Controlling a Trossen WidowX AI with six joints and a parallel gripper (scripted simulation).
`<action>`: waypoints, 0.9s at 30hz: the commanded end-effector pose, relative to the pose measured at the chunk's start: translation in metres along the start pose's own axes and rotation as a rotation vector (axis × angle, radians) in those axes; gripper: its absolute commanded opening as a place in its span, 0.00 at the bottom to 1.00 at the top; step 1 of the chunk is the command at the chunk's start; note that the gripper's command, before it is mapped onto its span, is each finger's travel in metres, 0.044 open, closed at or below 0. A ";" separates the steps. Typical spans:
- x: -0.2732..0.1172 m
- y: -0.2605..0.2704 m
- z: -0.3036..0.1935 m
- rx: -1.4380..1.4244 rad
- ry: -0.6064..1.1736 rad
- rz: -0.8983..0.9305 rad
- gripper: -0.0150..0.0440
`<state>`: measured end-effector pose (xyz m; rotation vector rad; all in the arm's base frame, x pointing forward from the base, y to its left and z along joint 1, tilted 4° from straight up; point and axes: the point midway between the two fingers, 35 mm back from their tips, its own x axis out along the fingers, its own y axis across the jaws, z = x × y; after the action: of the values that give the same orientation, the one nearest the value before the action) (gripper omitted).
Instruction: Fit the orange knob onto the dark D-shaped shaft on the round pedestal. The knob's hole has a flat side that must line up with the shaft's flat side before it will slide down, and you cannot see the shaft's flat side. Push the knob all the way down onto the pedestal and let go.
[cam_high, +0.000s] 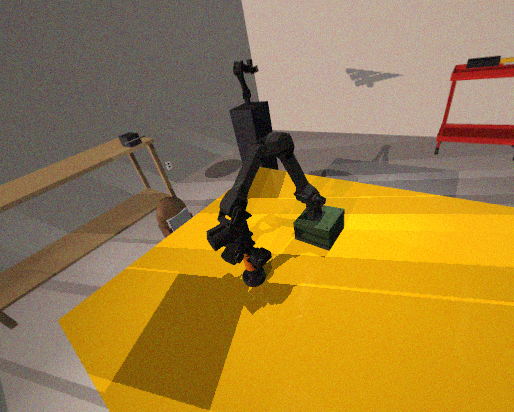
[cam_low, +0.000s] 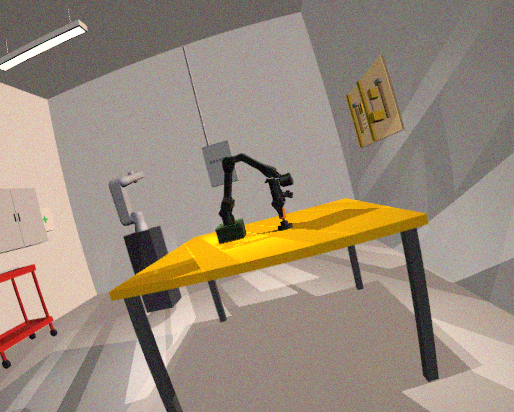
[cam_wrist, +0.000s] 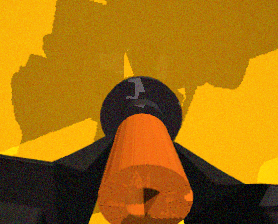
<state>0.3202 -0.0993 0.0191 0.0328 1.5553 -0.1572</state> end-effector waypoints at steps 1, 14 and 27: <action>-0.001 0.000 0.001 -0.003 -0.002 -0.003 0.25; -0.003 -0.001 0.001 -0.212 -0.001 -0.003 0.25; 0.000 -0.001 0.000 -0.212 -0.001 -0.003 0.25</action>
<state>0.3202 -0.0992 0.0197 -0.1284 1.5635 0.0017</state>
